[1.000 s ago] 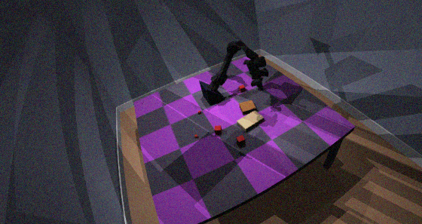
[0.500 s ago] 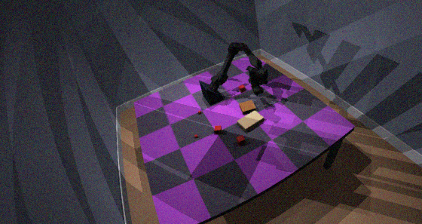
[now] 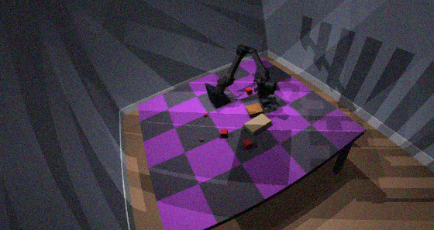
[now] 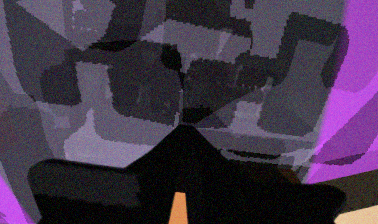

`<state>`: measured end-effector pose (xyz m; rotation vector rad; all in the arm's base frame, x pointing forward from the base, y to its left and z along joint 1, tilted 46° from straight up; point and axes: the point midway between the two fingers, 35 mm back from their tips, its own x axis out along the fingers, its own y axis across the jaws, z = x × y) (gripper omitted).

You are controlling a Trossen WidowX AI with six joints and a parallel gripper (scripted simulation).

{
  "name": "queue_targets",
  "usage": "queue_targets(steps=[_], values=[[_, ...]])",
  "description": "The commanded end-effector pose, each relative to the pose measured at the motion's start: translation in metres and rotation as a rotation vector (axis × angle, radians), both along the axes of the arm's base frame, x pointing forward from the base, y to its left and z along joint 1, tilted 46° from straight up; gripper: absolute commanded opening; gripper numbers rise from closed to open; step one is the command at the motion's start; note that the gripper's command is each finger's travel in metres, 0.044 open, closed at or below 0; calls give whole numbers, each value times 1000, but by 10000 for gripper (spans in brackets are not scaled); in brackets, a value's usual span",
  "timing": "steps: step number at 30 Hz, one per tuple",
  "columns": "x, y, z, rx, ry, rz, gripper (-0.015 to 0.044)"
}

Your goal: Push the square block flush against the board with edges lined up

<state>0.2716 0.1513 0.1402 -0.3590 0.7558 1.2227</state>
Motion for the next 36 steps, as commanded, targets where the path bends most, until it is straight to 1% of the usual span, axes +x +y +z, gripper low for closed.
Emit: queue_targets(steps=[1,36], values=[[2,1,-3,0,-4,-10,0],[-3,-15,-21,-6,-2,-10,0]])
